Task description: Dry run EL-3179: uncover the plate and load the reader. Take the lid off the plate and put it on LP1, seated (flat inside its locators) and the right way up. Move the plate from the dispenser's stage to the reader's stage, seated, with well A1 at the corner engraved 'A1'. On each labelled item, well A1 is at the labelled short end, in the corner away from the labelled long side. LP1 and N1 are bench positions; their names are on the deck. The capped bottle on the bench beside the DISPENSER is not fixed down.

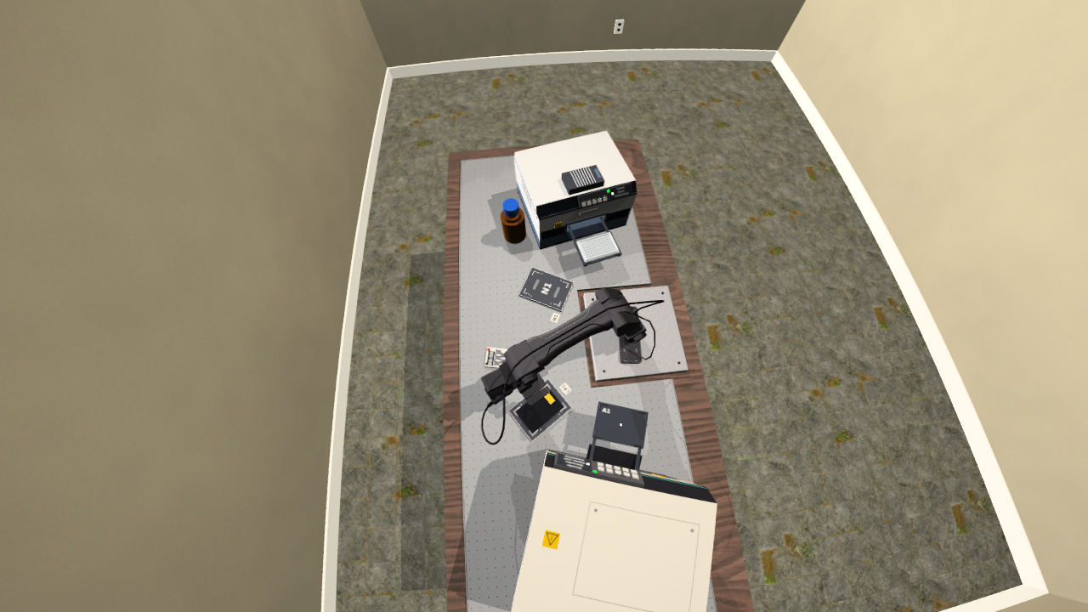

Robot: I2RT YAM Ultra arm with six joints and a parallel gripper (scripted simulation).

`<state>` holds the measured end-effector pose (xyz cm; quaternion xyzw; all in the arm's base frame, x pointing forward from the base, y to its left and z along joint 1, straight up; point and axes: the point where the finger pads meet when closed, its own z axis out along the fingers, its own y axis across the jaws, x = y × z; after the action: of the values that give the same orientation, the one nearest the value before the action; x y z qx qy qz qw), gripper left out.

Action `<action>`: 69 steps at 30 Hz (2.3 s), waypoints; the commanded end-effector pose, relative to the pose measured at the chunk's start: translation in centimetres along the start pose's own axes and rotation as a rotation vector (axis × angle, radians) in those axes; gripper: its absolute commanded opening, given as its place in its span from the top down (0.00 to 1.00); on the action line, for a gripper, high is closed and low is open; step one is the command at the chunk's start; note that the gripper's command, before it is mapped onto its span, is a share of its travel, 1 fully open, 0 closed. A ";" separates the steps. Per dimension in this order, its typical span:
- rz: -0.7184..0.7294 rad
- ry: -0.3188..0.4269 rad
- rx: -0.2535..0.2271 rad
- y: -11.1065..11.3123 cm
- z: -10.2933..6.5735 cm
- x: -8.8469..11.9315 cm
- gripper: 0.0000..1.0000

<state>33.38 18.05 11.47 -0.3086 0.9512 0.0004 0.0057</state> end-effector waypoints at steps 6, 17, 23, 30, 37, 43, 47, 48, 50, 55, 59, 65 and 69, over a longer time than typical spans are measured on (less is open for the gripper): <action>-0.004 -0.005 0.002 -3.0 -1.1 1.3 0.00; 0.012 -0.029 0.010 -6.5 -1.9 2.0 0.00; 0.027 0.006 0.000 -8.3 -1.4 3.8 0.00; 0.043 0.007 -0.001 -10.7 -1.6 5.2 0.00; 0.043 -0.009 0.006 -12.5 -2.3 5.9 0.00; 0.058 0.007 -0.002 -14.2 -2.1 7.6 0.00; 0.074 0.003 0.002 -15.4 -2.4 8.6 0.00; 0.074 0.003 0.002 -15.4 -2.4 8.6 0.00; 0.074 0.008 -0.002 -15.6 -2.3 8.9 0.00; 0.074 -0.010 0.010 -17.4 -3.0 9.9 0.00; 0.090 0.007 -0.002 -18.1 -2.6 11.4 0.00; 0.105 0.006 0.000 -19.4 -2.9 12.8 0.00; 0.105 0.007 -0.003 -20.1 -2.9 13.8 0.00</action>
<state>35.05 -5.55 13.85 -0.2503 0.9682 -0.0027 0.0047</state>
